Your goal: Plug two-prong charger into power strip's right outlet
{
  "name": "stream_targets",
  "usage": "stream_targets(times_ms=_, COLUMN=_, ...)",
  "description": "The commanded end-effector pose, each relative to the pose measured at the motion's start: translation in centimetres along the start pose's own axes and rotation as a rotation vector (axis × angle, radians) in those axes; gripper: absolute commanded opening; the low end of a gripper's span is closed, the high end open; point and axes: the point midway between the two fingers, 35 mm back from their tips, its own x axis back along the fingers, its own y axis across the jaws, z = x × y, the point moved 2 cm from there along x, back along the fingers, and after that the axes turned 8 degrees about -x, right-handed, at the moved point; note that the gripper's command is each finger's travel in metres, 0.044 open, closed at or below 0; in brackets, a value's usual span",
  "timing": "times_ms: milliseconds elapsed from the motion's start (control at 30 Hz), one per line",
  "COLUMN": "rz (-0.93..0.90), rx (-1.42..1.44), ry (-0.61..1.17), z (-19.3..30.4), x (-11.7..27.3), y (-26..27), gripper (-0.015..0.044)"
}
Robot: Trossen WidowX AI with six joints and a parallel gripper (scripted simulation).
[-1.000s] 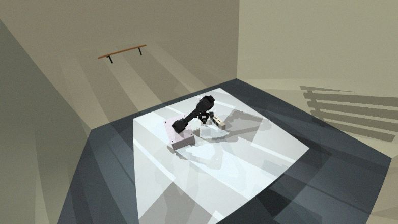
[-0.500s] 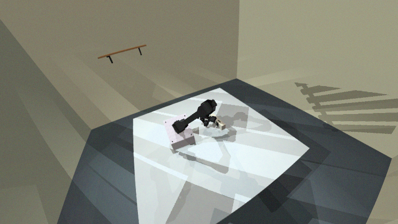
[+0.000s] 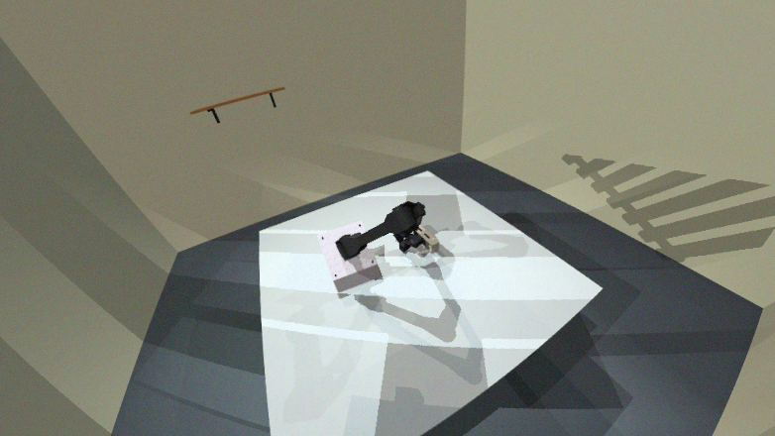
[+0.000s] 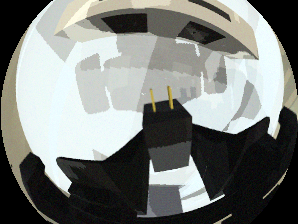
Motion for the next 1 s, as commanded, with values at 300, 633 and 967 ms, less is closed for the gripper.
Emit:
stream_targets(times_ms=300, rz=0.002, rx=-0.204, ry=0.014, z=0.5, x=-0.9, y=-1.8, gripper=0.0)
stream_targets(times_ms=633, rz=0.002, rx=-0.217, ry=0.014, z=-0.5, x=-0.9, y=-2.1, gripper=0.0)
stream_targets(times_ms=967, rz=0.002, rx=-0.231, ry=0.014, z=-1.6, x=-0.9, y=-2.3, gripper=0.0)
